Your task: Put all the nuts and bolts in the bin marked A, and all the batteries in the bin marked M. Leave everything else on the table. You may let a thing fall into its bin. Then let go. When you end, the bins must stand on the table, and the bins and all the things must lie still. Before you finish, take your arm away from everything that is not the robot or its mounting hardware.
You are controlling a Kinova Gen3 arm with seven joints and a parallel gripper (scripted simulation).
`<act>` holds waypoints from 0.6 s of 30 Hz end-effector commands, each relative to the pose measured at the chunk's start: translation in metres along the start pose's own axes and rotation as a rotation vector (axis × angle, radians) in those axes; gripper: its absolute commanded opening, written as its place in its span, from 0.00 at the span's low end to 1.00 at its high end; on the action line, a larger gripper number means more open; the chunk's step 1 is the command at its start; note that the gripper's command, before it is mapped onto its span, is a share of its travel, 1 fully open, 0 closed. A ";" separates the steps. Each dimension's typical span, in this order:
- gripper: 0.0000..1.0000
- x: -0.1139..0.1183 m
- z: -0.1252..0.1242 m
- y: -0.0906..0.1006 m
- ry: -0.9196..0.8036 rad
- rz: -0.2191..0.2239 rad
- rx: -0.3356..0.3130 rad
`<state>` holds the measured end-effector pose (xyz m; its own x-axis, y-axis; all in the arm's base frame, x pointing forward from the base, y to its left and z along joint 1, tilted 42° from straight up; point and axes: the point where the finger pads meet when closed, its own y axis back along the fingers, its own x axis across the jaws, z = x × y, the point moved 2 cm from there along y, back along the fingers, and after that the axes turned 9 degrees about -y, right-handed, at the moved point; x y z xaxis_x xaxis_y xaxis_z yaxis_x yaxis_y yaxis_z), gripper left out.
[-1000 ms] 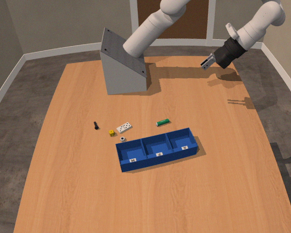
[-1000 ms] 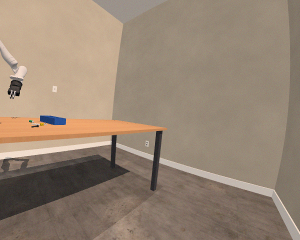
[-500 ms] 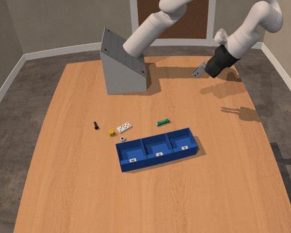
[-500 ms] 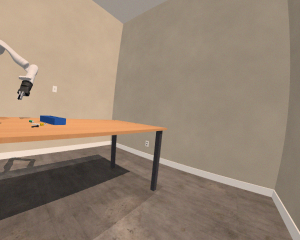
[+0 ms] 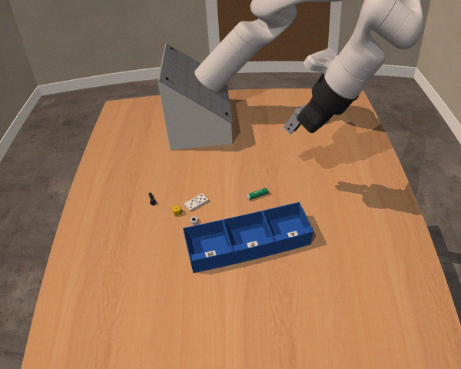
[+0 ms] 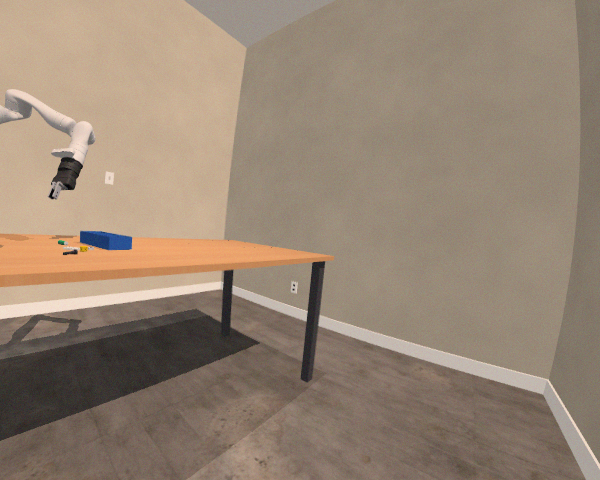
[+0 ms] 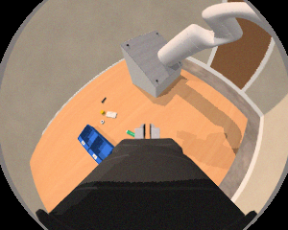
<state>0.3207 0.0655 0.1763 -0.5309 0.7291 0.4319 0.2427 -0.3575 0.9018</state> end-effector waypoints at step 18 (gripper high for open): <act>0.31 -0.092 -0.022 -0.006 -0.362 0.144 -0.138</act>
<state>0.3479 0.0010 0.1374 -0.2087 0.8132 0.5432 0.1770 -0.5149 0.8388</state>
